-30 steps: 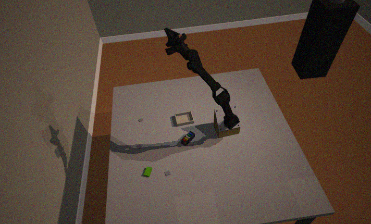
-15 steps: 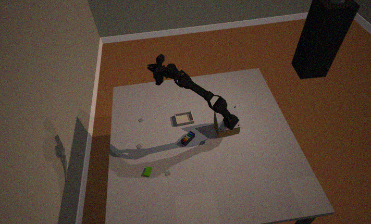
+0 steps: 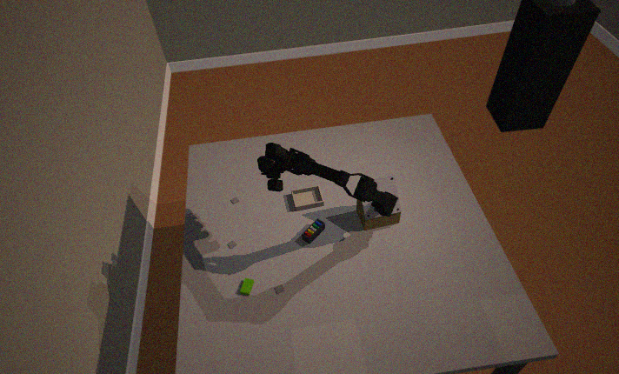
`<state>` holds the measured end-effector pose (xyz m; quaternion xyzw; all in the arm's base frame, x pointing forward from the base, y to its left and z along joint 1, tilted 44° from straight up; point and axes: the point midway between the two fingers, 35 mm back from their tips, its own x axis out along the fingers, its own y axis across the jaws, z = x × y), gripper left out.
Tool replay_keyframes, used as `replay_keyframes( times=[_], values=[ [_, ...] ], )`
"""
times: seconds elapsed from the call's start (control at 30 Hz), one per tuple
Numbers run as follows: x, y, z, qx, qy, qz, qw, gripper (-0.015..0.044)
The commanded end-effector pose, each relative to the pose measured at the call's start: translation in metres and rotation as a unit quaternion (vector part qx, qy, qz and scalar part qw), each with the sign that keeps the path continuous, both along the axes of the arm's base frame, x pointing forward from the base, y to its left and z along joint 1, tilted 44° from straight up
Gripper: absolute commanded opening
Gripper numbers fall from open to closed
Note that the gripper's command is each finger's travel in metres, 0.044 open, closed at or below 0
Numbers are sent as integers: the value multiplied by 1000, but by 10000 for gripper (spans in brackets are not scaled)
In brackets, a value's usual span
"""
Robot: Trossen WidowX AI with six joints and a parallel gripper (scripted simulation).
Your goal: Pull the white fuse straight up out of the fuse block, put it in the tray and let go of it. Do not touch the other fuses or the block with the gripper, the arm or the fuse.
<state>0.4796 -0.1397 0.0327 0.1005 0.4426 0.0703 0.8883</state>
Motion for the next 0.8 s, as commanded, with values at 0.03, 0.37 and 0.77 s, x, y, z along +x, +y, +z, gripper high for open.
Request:
replay_keyframes(
  times=[0.03,0.37,0.77],
  values=[
    [-40,65,-25,119,118,-26,985,64],
    [-163,183,-45,289,439,-146,838,64],
    [-185,199,-44,299,486,-170,804,64]
  ],
)
